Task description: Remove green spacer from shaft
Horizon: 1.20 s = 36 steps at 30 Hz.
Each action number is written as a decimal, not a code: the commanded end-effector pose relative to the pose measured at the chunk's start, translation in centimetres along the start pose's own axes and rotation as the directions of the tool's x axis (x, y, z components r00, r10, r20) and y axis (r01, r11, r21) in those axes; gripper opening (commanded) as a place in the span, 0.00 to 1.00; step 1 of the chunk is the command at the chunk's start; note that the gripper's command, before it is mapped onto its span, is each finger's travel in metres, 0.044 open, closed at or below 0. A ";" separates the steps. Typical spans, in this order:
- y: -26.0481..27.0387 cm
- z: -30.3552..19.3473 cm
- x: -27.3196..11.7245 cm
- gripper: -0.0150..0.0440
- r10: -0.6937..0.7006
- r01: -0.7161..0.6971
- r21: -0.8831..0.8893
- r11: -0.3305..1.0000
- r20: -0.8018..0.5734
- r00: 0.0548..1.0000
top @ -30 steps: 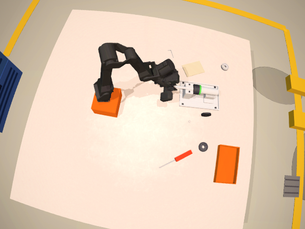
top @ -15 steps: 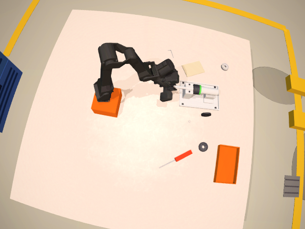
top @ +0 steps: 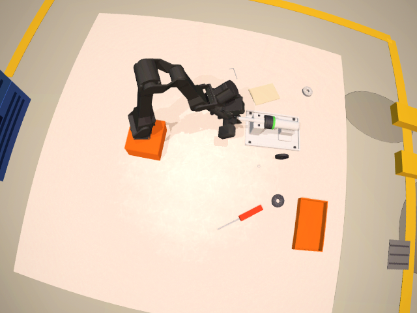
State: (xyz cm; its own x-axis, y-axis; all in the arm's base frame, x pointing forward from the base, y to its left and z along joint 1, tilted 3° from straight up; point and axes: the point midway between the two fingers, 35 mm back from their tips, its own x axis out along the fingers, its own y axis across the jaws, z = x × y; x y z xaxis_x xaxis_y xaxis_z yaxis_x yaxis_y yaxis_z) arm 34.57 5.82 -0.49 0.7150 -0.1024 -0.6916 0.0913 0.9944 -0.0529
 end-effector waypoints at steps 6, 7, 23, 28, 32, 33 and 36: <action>0.0 -0.1 -0.1 0.25 -0.001 0.001 0.004 1.000 0.001 1.000; 0.0 -0.1 -0.1 0.25 -0.001 0.001 0.004 1.000 0.001 1.000; 0.0 -0.2 -0.2 0.25 -0.001 0.001 0.004 1.000 0.001 1.000; 0.0 -0.2 -0.2 0.25 -0.001 0.001 0.004 1.000 0.001 1.000; 0.0 -0.2 -0.3 0.25 -0.001 0.001 0.004 1.000 0.001 1.000; 0.0 -0.2 -0.3 0.25 -0.001 0.001 0.004 1.000 0.001 1.000; 0.0 -0.3 -0.3 0.25 -0.001 0.001 0.004 1.000 0.001 1.000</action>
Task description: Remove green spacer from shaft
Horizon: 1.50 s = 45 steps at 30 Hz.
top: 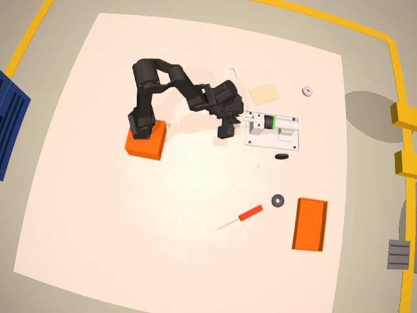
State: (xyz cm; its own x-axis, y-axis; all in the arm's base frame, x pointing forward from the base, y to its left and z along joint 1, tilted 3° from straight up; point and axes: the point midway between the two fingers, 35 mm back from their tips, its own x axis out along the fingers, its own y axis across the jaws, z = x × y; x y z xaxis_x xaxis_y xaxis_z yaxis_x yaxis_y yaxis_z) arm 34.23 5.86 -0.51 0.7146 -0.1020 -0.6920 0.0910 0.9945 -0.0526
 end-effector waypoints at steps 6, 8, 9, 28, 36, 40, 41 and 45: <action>0.0 0.0 -0.1 0.25 -0.001 0.001 0.004 1.000 0.001 1.000; 0.0 -0.1 -0.1 0.25 -0.001 0.001 0.004 1.000 0.001 1.000; 0.0 -0.1 -0.1 0.25 -0.001 0.001 0.004 1.000 0.001 1.000; 0.0 -0.2 -0.2 0.25 -0.001 0.001 0.004 1.000 0.001 1.000; 0.0 -0.3 -0.3 0.25 -0.001 0.001 0.004 1.000 0.001 1.000; 0.0 -0.3 -0.3 0.25 -0.001 0.001 0.004 1.000 0.001 1.000; 0.0 -0.3 -0.3 0.25 -0.001 0.001 0.004 1.000 0.001 1.000; 0.0 -0.3 -0.3 0.25 -0.001 0.001 0.004 1.000 0.001 1.000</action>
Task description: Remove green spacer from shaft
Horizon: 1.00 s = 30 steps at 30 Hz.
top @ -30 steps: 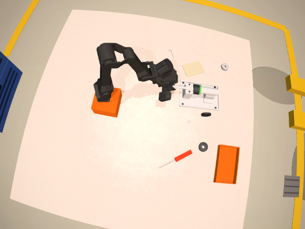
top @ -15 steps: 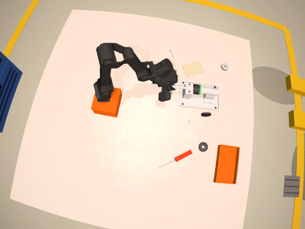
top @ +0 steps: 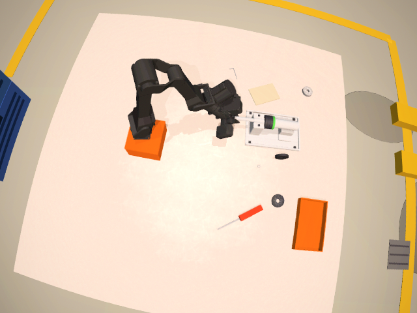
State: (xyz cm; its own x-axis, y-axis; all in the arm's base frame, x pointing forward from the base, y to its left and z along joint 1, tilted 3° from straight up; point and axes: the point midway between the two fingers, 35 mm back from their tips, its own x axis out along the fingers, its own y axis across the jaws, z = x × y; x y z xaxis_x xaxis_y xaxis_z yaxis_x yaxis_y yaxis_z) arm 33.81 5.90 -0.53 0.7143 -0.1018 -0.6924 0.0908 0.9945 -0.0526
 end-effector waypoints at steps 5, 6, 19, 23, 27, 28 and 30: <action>0.0 0.0 -0.1 0.25 -0.001 0.001 0.004 1.000 0.002 1.000; 0.0 0.0 -0.1 0.25 -0.001 0.001 0.004 1.000 0.002 1.000; 0.0 -0.1 -0.2 0.25 -0.001 0.001 0.004 1.000 0.002 1.000; 0.0 -0.2 -0.2 0.25 -0.001 0.001 0.004 1.000 0.001 1.000; 0.0 -0.2 -0.2 0.25 -0.001 0.001 0.004 1.000 0.001 1.000; 0.0 -0.2 -0.2 0.25 -0.001 0.001 0.004 1.000 0.001 1.000; 0.0 -0.2 -0.2 0.25 -0.001 0.001 0.004 1.000 0.001 1.000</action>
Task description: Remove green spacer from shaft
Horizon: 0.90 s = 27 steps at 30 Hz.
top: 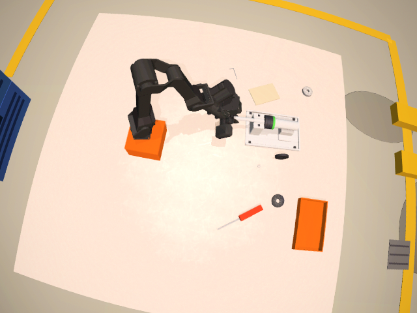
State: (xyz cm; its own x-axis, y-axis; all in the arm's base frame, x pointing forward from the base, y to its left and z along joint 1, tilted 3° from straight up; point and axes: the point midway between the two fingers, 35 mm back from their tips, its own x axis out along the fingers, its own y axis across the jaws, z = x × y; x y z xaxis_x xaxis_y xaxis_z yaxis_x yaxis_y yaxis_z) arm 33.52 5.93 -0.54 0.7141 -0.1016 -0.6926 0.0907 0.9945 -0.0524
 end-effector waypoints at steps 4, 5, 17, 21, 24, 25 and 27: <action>0.0 0.0 -0.1 0.25 -0.001 0.001 0.004 1.000 0.002 1.000; 0.0 0.0 -0.1 0.25 -0.001 0.001 0.004 1.000 0.002 1.000; 0.0 -0.1 -0.2 0.25 -0.001 0.001 0.004 1.000 0.002 1.000; 0.0 -0.1 -0.2 0.25 -0.001 0.001 0.004 1.000 0.002 1.000; 0.0 -0.2 -0.2 0.25 -0.001 0.001 0.004 1.000 0.002 1.000; 0.0 -0.2 -0.2 0.25 -0.001 0.001 0.004 1.000 0.002 1.000; 0.0 -0.2 -0.2 0.25 -0.001 0.001 0.004 1.000 0.002 1.000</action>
State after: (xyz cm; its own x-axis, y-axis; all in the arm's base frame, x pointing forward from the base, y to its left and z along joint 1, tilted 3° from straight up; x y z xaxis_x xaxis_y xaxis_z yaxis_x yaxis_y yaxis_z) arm 33.27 5.96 -0.55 0.7139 -0.1015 -0.6928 0.0906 0.9945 -0.0524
